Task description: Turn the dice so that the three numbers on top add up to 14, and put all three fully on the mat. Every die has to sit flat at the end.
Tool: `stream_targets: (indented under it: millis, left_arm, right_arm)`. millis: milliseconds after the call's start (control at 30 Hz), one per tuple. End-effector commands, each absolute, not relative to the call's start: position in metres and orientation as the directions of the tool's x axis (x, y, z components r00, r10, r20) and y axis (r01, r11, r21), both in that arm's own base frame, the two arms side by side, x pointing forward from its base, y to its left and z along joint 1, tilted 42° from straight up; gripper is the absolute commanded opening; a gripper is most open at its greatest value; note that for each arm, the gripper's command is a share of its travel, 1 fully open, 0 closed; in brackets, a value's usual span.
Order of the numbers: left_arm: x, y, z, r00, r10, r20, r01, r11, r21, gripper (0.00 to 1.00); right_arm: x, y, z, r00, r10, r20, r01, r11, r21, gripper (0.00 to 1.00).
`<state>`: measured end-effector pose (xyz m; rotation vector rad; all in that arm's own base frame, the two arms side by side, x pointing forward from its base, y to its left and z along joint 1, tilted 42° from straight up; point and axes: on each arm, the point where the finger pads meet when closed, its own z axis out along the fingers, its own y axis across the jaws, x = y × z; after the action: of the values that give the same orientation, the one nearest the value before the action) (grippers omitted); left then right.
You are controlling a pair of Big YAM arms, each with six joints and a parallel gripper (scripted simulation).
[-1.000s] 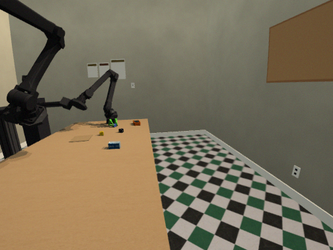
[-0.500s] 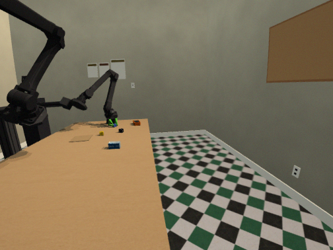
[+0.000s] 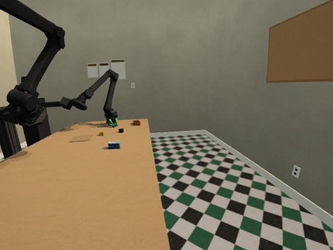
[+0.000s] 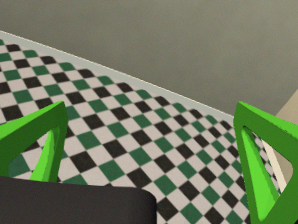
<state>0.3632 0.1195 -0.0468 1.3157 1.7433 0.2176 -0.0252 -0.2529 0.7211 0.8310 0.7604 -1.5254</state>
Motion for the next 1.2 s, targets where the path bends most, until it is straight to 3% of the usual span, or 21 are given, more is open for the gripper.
stream_targets:
  millis: [0, 1167]
  left_arm:
    - [0.362, 0.124, -0.049, -0.011, 0.841, -0.541, 0.666, 0.41, 0.623, 0.45]
    - [0.326, 0.136, -0.019, -0.014, 0.838, -0.545, 0.667, 0.414, 0.619, 0.45]
  right_arm:
    - [-0.026, -0.233, 0.735, -0.063, -0.575, -0.816, 0.994, -0.108, 0.0, 1.0]
    - [-0.026, -0.233, 0.735, -0.063, -0.575, -0.816, 0.994, -0.108, 0.0, 1.0]
